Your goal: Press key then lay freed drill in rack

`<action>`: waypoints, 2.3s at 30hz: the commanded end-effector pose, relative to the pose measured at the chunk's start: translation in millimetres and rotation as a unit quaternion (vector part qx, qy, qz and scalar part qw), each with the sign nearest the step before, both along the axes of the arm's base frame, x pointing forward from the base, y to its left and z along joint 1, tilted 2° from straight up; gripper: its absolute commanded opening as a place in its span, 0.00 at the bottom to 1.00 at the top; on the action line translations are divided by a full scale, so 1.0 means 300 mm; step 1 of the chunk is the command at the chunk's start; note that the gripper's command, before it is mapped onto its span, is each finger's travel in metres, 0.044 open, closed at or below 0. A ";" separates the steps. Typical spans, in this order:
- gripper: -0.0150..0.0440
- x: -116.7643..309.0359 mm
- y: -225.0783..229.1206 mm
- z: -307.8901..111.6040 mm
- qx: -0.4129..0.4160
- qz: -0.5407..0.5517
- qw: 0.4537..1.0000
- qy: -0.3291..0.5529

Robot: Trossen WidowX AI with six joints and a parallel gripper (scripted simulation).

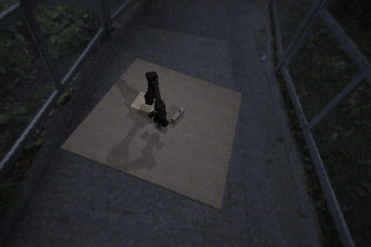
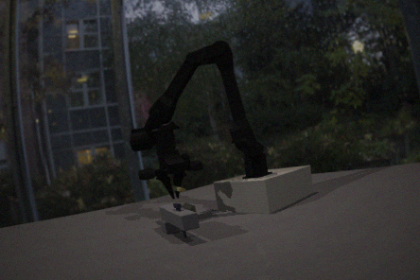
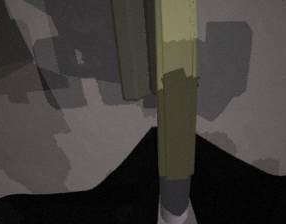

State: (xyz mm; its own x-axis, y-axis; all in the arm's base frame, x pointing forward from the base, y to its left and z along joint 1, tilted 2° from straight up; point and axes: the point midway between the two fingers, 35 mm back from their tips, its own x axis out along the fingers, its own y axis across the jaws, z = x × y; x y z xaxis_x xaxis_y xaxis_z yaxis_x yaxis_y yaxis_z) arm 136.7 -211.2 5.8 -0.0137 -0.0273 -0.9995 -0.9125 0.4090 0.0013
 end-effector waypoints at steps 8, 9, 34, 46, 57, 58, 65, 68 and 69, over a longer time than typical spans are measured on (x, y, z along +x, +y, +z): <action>0.25 -0.016 0.005 -0.042 0.001 0.001 1.000 0.003; 0.25 -0.015 0.004 -0.046 0.001 0.001 1.000 0.003; 0.25 -0.016 0.003 -0.143 0.001 0.001 1.000 0.003; 0.25 -0.022 0.005 -0.186 0.001 0.001 1.000 0.003; 0.39 -0.026 -0.003 -0.183 -0.005 -0.001 1.000 0.004; 0.43 -0.026 -0.003 -0.183 -0.005 -0.001 1.000 0.004; 0.74 -0.026 -0.003 -0.183 -0.005 -0.001 1.000 0.004; 0.88 -0.026 -0.003 -0.183 -0.005 -0.001 1.000 0.004; 0.92 -0.026 -0.003 -0.183 -0.005 -0.001 1.000 0.004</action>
